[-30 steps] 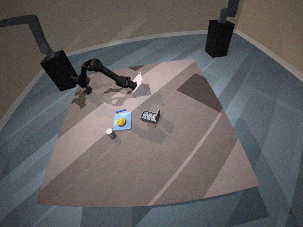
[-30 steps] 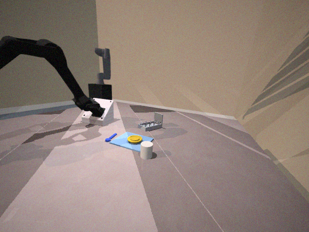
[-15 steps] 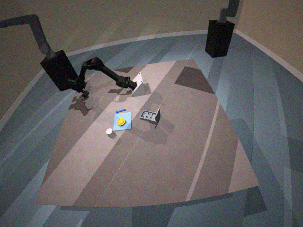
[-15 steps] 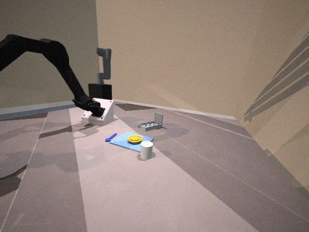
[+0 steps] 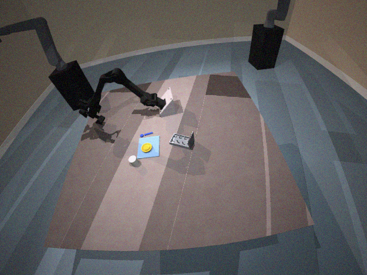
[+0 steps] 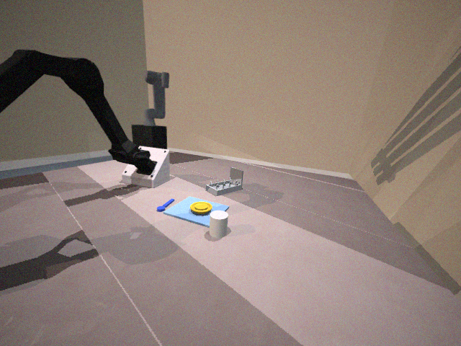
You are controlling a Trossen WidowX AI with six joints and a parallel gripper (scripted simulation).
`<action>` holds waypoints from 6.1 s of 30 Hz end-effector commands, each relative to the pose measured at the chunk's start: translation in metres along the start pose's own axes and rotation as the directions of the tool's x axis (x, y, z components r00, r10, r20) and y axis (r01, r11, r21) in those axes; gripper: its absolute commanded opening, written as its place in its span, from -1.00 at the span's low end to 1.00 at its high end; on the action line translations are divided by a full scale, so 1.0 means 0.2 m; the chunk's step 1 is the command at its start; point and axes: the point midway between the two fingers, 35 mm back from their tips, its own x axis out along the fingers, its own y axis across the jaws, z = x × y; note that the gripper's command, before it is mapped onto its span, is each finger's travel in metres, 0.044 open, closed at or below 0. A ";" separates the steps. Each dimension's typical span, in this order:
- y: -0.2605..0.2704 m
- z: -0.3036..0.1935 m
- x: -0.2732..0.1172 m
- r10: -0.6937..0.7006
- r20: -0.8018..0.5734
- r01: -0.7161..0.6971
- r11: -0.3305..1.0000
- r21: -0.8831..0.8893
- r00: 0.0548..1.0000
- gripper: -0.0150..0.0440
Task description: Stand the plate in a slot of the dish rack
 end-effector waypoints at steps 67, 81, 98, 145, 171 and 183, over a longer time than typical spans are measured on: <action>-0.85 -1.15 -0.83 -0.492 -0.461 -0.135 0.562 -0.816 0.738 0.86; -1.12 -1.21 -1.07 -0.628 -0.394 -0.310 0.245 -0.919 0.671 0.86; -1.39 -1.17 -1.38 -0.737 -0.270 -0.558 -0.171 -0.812 0.619 0.86; -1.73 -0.85 -2.02 -0.703 -0.073 -0.656 -0.692 0.302 0.708 0.86; -1.86 -0.87 -1.90 -0.703 -0.073 -0.656 -0.691 0.302 0.707 0.86; -1.92 -0.87 -1.83 -0.702 -0.074 -0.655 -0.693 0.302 0.709 0.86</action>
